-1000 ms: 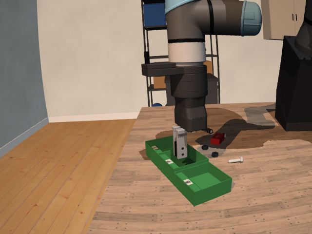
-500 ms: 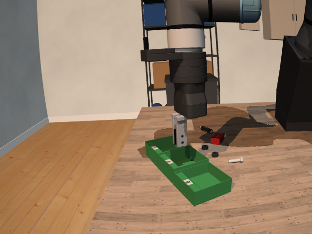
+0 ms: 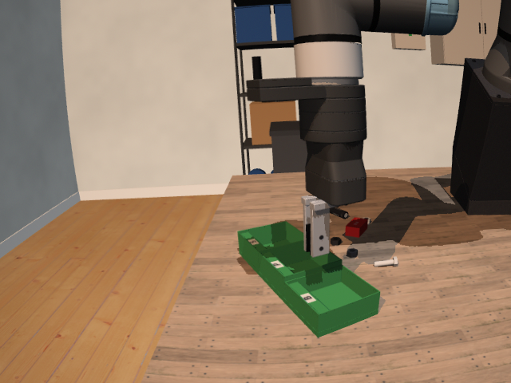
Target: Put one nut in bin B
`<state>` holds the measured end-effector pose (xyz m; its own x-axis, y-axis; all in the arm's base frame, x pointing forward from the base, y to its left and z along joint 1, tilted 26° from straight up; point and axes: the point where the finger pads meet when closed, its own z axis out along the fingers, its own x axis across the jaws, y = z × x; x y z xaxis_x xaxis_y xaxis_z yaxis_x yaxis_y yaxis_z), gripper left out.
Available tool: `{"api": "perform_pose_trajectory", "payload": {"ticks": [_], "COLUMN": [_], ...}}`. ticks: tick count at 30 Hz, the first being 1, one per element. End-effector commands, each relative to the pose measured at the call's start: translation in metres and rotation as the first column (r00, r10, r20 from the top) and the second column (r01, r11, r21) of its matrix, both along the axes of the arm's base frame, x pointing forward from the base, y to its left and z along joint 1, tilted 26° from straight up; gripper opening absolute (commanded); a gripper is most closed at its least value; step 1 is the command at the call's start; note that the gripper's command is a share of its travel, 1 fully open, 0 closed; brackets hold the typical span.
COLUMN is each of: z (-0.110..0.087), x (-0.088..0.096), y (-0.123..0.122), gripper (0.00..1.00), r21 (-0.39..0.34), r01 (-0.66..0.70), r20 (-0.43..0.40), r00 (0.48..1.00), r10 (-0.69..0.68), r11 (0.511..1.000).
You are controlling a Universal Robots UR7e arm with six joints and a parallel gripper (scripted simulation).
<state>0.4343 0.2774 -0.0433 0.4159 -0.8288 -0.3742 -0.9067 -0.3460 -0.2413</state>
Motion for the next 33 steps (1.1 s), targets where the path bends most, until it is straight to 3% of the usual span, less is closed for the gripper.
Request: {"api": "perform_pose_trajectory", "payload": {"ticks": [1, 10, 33], "z": [0.009, 0.011, -0.036], "x": [-0.010, -0.012, -0.008], "y": [0.020, 0.023, 0.046], "gripper": [0.31, 0.31, 0.31], "r21": [-0.001, -0.001, -0.001], "r01": [0.001, 0.001, 0.001], "r20": [0.002, 0.002, 0.002], "r00": [1.000, 1.000, 1.000], "r10": [-0.001, -0.001, -0.001], "r11": [1.000, 1.000, 1.000]}}
